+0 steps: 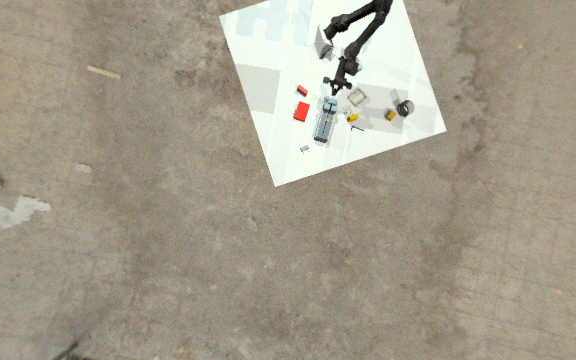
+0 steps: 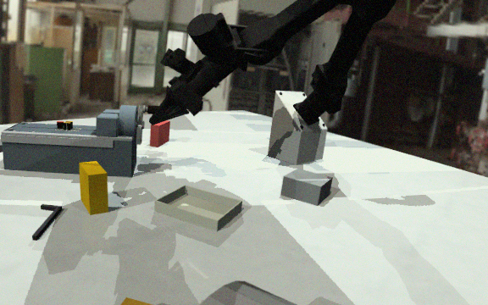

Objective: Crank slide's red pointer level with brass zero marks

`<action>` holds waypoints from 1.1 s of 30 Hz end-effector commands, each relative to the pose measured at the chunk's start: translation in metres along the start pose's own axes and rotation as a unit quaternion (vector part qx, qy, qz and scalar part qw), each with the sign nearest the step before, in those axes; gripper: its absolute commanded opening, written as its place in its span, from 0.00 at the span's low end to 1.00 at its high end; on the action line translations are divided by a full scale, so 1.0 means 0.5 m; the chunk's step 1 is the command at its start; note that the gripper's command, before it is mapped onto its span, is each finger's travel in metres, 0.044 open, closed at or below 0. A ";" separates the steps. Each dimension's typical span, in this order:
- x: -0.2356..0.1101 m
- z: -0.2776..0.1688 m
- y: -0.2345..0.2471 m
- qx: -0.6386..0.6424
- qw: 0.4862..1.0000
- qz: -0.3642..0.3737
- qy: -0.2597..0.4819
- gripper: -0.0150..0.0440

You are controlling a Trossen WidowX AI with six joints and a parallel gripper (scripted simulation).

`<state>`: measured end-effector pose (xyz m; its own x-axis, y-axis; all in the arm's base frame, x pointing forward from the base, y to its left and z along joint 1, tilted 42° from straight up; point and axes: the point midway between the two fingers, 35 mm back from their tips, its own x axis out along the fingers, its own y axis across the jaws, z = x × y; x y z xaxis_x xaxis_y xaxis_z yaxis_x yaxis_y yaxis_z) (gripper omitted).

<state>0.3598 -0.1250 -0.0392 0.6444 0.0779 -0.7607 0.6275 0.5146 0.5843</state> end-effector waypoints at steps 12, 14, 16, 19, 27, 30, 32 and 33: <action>0.003 -0.003 -0.020 0.005 1.000 -0.012 -0.001 0.25; 0.003 -0.003 -0.021 0.005 1.000 -0.012 -0.001 0.25; 0.003 -0.003 -0.021 0.005 1.000 -0.012 -0.001 0.25; 0.003 -0.004 -0.022 0.005 1.000 -0.012 -0.001 0.25; 0.004 -0.004 -0.023 0.005 1.000 -0.012 -0.001 0.25; 0.004 -0.005 -0.024 0.005 1.000 -0.012 -0.001 0.25; 0.004 -0.005 -0.024 0.005 1.000 -0.012 -0.001 0.25; 0.005 -0.005 -0.024 0.005 1.000 -0.012 -0.001 0.25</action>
<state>0.3580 -0.1261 -0.0419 0.6451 0.0761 -0.7603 0.6281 0.5138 0.5844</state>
